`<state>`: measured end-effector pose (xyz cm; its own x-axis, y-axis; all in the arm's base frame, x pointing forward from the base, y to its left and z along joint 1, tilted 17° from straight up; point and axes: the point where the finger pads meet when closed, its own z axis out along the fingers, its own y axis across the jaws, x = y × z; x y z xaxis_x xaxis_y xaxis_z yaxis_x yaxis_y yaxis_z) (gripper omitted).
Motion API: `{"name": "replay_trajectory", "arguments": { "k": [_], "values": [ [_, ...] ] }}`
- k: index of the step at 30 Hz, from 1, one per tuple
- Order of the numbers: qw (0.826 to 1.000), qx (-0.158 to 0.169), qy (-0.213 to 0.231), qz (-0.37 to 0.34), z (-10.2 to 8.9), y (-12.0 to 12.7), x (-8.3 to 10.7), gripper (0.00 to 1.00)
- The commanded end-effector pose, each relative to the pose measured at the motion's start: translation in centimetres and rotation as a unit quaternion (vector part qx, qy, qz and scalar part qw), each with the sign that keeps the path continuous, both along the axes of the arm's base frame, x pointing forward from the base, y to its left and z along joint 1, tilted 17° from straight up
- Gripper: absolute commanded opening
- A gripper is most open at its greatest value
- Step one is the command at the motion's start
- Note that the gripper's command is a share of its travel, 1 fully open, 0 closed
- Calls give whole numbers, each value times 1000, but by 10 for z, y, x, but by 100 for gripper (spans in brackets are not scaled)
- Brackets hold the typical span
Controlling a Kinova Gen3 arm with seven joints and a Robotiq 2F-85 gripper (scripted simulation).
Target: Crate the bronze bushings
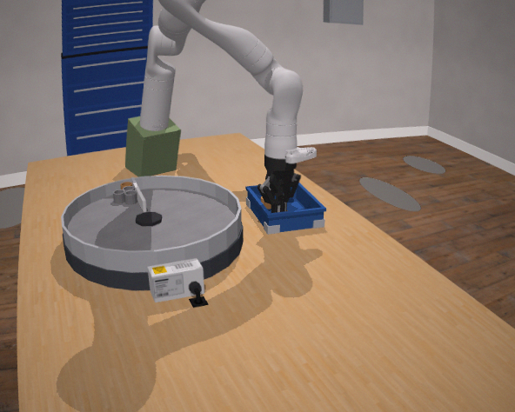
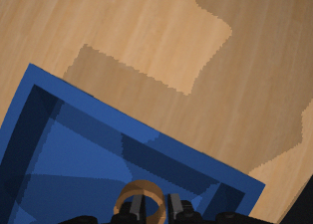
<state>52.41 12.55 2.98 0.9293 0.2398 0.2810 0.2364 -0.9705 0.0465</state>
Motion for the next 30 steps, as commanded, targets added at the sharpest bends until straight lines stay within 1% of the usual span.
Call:
{"name": "replay_trajectory", "arguments": {
  "k": [1,21,26,30],
  "values": [
    [1000,0,-1,0,1,0,0,16],
    [1000,0,-1,0,1,0,0,16],
    [1000,0,-1,0,6,0,-1,16],
    [1000,0,-1,0,6,0,-1,16]
  ]
}}
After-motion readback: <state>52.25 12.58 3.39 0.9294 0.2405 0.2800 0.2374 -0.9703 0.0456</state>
